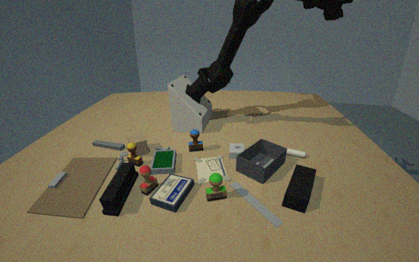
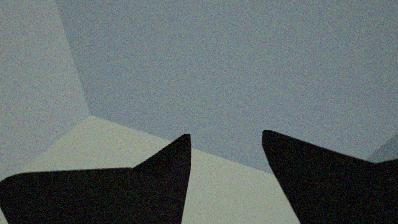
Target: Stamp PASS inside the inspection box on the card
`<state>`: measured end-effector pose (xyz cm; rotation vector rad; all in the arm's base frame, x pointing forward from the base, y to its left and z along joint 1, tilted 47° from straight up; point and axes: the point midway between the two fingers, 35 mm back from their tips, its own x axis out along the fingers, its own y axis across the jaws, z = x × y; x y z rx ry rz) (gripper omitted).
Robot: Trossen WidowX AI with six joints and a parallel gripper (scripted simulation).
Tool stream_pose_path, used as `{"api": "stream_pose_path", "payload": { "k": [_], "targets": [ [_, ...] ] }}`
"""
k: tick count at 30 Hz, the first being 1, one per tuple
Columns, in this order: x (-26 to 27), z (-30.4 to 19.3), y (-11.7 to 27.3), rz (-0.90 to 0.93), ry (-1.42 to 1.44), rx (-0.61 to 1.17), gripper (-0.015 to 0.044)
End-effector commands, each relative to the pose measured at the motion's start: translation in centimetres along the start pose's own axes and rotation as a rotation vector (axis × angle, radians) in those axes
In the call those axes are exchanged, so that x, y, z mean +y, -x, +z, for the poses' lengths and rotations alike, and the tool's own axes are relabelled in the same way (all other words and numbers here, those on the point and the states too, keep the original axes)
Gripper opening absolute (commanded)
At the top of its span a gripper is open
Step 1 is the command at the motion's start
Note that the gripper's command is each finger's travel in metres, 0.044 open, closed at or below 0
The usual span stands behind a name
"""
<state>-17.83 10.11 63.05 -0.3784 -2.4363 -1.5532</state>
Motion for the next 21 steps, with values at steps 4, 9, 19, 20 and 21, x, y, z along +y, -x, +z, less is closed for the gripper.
{"api": "stream_pose_path", "payload": {
  "k": [4, 9, 19, 20, 21],
  "targets": [
    [1.6, 10.1, 2.2, 0.032, 0.162, -0.314, 0.0217],
    [2.9, 16.2, 5.9, 0.029, 0.267, -0.53, 0.0217],
    [4.5, 26.1, 19.0, -0.049, 0.427, -0.988, 0.0217],
    [4.5, 26.8, 20.6, -0.062, 0.438, -1.034, 0.0217],
    [4.5, 27.4, 22.3, -0.076, 0.446, -1.079, 0.0217]
  ]
}}
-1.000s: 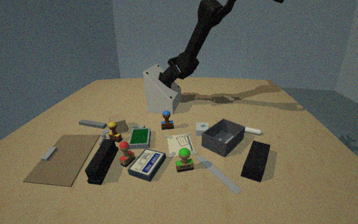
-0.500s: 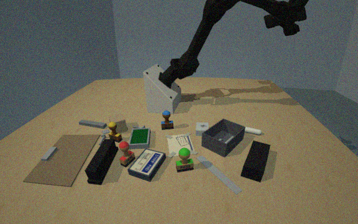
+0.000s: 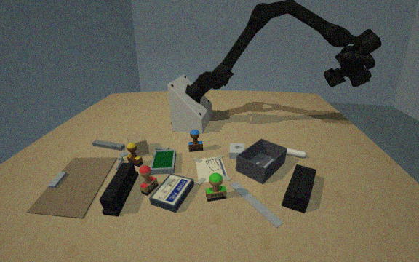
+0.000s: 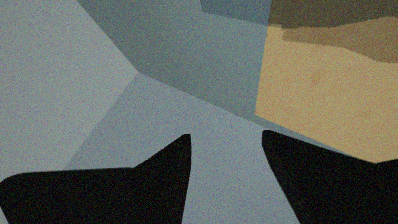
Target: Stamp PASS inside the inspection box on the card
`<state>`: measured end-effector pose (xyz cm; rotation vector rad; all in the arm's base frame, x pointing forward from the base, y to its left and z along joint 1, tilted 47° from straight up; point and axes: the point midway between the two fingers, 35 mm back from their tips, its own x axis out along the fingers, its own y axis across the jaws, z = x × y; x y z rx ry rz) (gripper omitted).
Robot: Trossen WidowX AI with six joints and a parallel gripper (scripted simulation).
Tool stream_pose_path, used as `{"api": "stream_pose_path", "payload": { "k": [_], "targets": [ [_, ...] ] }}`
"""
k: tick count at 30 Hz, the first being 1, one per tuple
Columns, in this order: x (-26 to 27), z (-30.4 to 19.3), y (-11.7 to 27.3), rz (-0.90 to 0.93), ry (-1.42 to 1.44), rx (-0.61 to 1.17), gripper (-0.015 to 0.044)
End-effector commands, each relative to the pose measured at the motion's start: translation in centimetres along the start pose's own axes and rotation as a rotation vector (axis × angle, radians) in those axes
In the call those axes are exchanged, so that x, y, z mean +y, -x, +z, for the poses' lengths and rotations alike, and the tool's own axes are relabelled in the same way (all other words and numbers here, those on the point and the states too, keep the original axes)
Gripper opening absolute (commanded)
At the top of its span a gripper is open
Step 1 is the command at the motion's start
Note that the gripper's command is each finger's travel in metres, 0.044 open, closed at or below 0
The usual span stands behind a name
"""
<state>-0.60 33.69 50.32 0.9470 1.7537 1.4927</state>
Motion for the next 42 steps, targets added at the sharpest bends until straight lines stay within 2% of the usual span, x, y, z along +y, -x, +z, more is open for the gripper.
{"api": "stream_pose_path", "payload": {
  "k": [1, 6, 11, 20, 28, 35, 39, 42],
  "targets": [
    [-2.0, 5.7, 1.7, -0.055, 0.057, -0.151, 0.0217],
    [-5.3, 13.1, 5.8, -0.155, 0.118, -0.343, 0.0217],
    [-8.9, 19.2, 11.7, -0.27, 0.155, -0.509, 0.0217],
    [-16.0, 25.6, 24.8, -0.491, 0.163, -0.739, 0.0217],
    [-22.9, 25.9, 36.7, -0.623, 0.093, -0.841, 0.0217],
    [-30.3, 22.8, 45.7, -0.683, -0.016, -0.852, 0.0217],
    [-34.5, 19.7, 49.7, -0.677, -0.072, -0.845, 0.0217],
    [-35.5, 18.9, 50.4, -0.673, -0.08, -0.844, 0.0217]
  ]
}}
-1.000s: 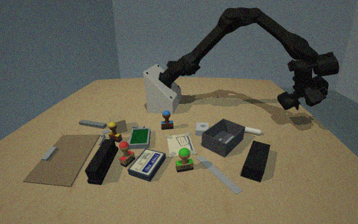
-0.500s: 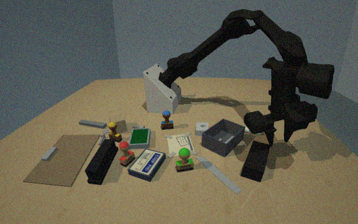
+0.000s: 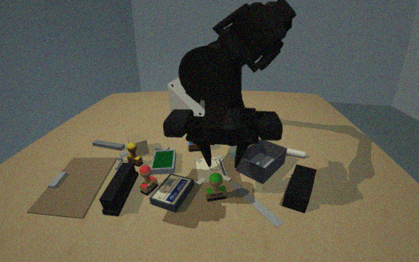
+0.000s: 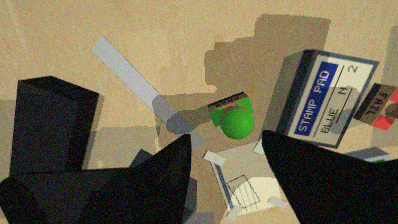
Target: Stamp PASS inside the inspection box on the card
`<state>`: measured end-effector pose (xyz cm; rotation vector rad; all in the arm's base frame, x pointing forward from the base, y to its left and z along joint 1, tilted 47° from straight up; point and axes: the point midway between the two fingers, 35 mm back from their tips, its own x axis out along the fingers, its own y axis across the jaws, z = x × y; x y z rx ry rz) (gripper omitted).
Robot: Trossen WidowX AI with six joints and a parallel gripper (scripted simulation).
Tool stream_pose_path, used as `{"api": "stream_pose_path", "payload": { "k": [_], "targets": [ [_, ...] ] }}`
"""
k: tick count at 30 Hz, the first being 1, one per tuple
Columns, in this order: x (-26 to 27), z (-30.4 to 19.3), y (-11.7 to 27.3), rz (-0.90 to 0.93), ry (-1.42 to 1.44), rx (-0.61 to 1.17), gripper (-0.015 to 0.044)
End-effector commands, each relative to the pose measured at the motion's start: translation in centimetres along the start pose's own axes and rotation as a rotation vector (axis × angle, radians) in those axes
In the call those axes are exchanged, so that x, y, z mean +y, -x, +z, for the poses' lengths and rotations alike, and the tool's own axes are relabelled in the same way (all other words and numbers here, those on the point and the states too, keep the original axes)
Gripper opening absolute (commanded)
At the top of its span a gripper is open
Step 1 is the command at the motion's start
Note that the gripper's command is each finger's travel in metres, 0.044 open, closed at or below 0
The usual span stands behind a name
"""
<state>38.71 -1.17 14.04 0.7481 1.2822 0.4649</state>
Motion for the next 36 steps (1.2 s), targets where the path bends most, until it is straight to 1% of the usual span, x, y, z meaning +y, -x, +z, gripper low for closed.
{"api": "stream_pose_path", "payload": {
  "k": [1, 7, 36],
  "targets": [
    [-1.6, -0.5, 0.4, 0.003, 0.006, 0.009, 0.0217],
    [-1.6, -0.5, 0.0, 0.003, 0.006, 0.009, 0.0217],
    [-1.6, -0.4, -4.7, 0.003, 0.006, 0.008, 0.0217]
  ]
}}
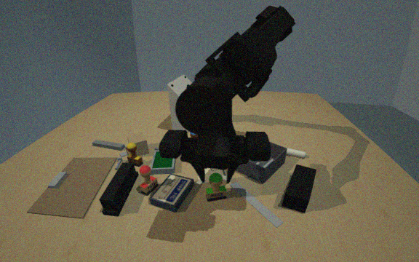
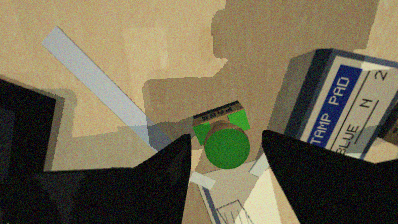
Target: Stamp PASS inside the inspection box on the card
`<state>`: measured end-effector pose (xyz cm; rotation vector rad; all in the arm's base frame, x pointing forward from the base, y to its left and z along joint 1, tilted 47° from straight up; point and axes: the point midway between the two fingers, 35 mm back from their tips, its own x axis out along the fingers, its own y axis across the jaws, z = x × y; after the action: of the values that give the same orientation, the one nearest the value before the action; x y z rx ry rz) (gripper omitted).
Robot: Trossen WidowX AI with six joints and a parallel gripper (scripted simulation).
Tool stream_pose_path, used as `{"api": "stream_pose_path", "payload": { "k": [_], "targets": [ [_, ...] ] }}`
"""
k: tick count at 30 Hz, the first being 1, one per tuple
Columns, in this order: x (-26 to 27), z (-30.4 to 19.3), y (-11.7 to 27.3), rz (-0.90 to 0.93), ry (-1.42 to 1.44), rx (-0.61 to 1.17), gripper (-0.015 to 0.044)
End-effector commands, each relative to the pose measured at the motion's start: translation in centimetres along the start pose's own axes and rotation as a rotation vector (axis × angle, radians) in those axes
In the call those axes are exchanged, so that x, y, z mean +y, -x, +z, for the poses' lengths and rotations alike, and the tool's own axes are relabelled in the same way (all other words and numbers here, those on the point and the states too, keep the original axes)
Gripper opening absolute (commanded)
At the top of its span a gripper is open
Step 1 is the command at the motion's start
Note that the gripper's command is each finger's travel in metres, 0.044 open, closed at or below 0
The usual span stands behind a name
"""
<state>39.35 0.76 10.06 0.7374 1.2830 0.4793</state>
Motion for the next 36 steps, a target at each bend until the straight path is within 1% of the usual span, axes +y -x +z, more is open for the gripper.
{"api": "stream_pose_path", "payload": {
  "k": [1, 14, 18, 31, 36],
  "targets": [
    [-0.1, -0.1, -0.6, 0.0, -0.008, 0.002, 0.0217],
    [0.0, -0.3, -2.7, 0.003, -0.008, 0.001, 0.0217],
    [0.1, -0.3, -2.8, 0.003, -0.008, 0.001, 0.0217],
    [0.0, -0.2, -2.5, 0.002, -0.003, -0.001, 0.013],
    [0.0, -0.2, -2.3, 0.001, -0.003, -0.001, 0.0]
  ]
}}
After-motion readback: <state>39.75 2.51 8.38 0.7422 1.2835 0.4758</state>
